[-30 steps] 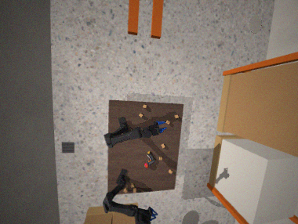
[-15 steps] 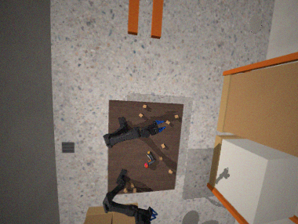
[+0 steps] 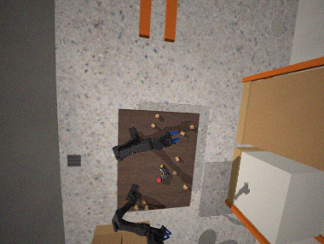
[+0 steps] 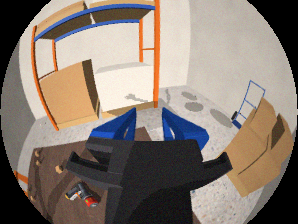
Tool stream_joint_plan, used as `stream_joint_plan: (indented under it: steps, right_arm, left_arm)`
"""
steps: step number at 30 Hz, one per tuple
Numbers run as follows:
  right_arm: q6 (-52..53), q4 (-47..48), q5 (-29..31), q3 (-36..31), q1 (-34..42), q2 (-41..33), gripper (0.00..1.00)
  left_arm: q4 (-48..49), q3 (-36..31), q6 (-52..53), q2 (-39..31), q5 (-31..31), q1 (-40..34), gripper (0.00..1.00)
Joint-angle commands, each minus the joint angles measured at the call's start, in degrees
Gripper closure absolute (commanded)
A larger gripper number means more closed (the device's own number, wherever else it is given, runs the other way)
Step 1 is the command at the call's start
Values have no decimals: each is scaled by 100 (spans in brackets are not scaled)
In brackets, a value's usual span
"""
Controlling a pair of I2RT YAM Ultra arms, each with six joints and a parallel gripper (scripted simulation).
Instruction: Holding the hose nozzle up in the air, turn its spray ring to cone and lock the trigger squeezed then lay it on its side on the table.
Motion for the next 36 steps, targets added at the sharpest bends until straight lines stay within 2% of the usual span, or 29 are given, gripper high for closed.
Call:
stream_joint_plan:
  steps: [1,31,36]
  right_arm:
    - [-10,114,-16,313,-18,-123,63]
    - [12,116,-34,327,70,-118,63]
    - [15,117,-32,294,72,-109,63]
  left_arm:
    - [65,82,-50,-143,-26,-53,49]
    - [95,-78,-47,-141,-30,9,49]
    - [28,82,-48,-145,-29,18,49]
